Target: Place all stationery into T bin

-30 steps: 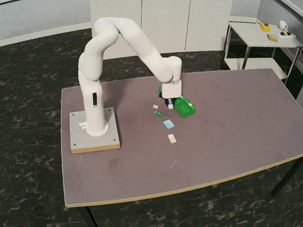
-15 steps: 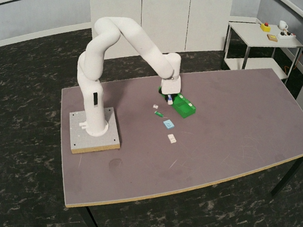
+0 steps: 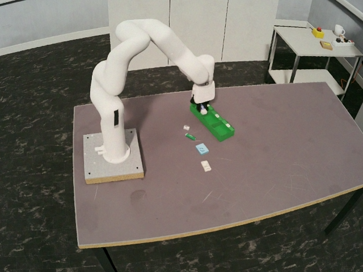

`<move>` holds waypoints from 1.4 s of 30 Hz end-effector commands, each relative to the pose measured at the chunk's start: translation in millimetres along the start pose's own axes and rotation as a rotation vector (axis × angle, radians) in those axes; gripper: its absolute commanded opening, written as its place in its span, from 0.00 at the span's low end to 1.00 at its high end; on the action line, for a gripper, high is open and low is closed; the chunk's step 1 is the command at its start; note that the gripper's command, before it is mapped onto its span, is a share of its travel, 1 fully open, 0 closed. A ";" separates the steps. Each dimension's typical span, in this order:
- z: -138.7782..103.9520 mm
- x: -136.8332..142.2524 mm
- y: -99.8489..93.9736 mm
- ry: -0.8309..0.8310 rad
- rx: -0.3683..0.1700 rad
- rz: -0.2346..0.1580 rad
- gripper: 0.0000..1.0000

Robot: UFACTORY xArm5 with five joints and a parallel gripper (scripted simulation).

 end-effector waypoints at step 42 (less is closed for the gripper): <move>38.5 25.0 31.1 -0.145 0.001 0.000 0.19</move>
Point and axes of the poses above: the point where the finger pads meet when closed, its own y axis out along the fingers, its own x axis across the jaws, z = x × y, the point moved 9 cm from there along -y, back along the fingers, and after that the axes turned 7 degrees about -y, right-handed, at the moved point
